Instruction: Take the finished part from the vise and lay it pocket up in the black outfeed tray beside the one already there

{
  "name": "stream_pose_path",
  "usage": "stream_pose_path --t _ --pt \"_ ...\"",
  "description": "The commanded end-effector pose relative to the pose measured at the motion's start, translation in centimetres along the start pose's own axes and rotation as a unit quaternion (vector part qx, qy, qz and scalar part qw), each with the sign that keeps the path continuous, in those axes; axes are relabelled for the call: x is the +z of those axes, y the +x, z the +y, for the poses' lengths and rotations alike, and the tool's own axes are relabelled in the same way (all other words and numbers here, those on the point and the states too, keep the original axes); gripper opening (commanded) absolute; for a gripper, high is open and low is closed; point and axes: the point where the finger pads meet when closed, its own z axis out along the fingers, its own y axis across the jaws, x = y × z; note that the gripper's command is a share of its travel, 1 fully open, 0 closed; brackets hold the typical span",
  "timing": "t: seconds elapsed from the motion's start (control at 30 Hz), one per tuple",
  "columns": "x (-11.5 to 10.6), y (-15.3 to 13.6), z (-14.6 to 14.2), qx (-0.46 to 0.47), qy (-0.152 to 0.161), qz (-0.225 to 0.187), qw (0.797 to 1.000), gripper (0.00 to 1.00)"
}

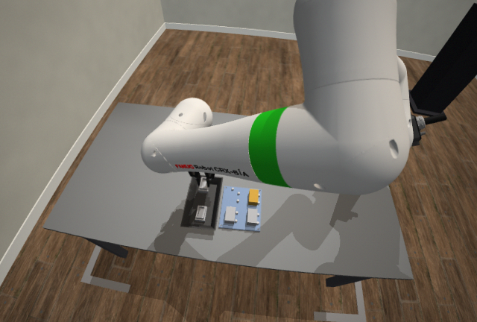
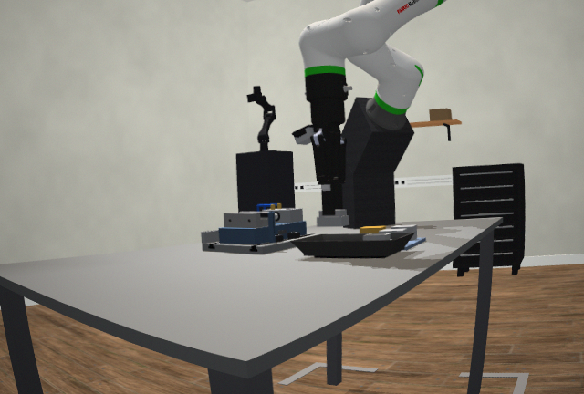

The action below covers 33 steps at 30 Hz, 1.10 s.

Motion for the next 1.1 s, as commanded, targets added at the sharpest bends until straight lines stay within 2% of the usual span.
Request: stream_pose_path --t 0.0,0.3,1.07 --pt "0.5 0.0 -0.1 0.000 0.001 0.000 1.000 0.10" --pt "2.1 0.0 -0.1 0.000 0.001 0.000 1.000 0.10" --pt "3.9 0.0 -0.1 0.000 0.001 0.000 1.000 0.10"
